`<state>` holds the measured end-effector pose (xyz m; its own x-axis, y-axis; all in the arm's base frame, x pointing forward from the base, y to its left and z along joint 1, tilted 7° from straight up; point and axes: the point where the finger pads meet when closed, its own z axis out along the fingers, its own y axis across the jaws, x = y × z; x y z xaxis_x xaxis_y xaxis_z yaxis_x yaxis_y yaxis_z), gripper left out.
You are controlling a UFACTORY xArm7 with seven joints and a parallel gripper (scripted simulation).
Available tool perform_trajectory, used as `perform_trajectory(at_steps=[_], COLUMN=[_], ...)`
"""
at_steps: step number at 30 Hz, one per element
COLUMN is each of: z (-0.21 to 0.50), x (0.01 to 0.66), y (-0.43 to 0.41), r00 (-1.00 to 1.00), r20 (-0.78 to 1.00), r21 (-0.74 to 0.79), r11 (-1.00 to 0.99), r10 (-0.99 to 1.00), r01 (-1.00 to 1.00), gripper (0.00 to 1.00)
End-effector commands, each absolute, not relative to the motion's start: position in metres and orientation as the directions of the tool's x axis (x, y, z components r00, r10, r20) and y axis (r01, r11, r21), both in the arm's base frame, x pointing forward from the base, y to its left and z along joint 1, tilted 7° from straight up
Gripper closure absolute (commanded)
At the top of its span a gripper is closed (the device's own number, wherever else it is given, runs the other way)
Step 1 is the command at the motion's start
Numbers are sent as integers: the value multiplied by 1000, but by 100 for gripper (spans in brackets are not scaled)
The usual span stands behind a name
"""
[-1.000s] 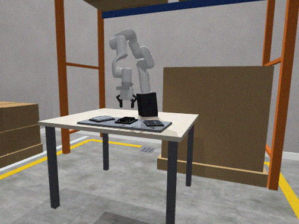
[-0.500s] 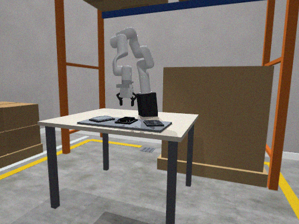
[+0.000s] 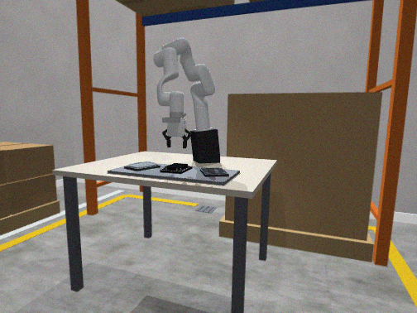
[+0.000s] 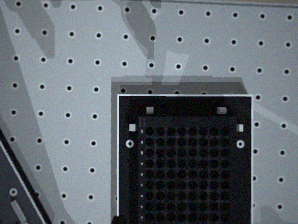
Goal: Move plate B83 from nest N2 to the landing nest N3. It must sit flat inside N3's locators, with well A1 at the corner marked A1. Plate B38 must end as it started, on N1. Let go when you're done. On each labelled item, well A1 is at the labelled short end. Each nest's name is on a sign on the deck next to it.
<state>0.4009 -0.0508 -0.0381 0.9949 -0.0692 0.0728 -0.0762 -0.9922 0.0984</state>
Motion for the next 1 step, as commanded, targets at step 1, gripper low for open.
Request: perform_trajectory(at_steps=[1], z=[-37], x=[402], y=[-51], r00=[995], r20=[76], r21=[99], r11=[-992], r10=[-69], r01=[-76], gripper=[0])
